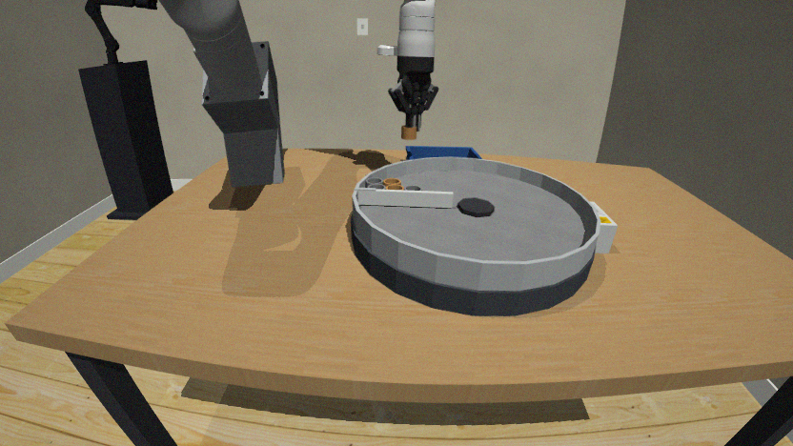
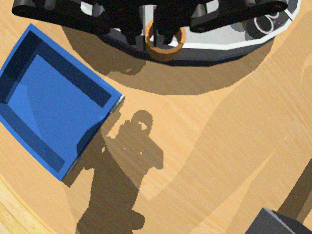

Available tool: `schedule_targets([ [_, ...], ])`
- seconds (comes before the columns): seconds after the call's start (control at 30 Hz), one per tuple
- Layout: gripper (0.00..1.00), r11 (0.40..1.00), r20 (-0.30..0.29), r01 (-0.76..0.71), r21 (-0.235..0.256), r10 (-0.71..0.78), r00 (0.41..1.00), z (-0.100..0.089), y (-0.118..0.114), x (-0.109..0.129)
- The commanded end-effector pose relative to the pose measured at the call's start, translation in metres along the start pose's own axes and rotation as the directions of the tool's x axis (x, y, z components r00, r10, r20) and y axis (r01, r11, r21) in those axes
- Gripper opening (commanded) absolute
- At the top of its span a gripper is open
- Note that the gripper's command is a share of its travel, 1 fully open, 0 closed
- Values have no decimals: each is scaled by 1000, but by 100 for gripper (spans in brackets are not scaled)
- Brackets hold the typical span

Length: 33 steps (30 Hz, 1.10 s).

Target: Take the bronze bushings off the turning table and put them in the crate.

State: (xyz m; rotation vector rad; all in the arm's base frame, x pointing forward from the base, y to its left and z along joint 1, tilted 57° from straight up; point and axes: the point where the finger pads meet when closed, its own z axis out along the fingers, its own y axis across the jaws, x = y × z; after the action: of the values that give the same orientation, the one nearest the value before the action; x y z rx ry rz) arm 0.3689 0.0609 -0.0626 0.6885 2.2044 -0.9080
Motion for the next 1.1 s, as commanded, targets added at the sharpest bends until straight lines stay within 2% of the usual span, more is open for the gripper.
schedule_targets([
  [0.0, 0, 1000, 0, 0, -2, 0, 1000, -1, 12, 4],
  [0.13, 0, 1000, 0, 0, -2, 0, 1000, -1, 55, 22],
  [0.53, 0, 1000, 0, 0, -2, 0, 1000, -1, 55, 22],
  [0.7, 0, 1000, 0, 1, -3, -1, 1000, -1, 110, 43],
  [1.07, 0, 1000, 0, 1, -3, -1, 1000, -1, 110, 43],
])
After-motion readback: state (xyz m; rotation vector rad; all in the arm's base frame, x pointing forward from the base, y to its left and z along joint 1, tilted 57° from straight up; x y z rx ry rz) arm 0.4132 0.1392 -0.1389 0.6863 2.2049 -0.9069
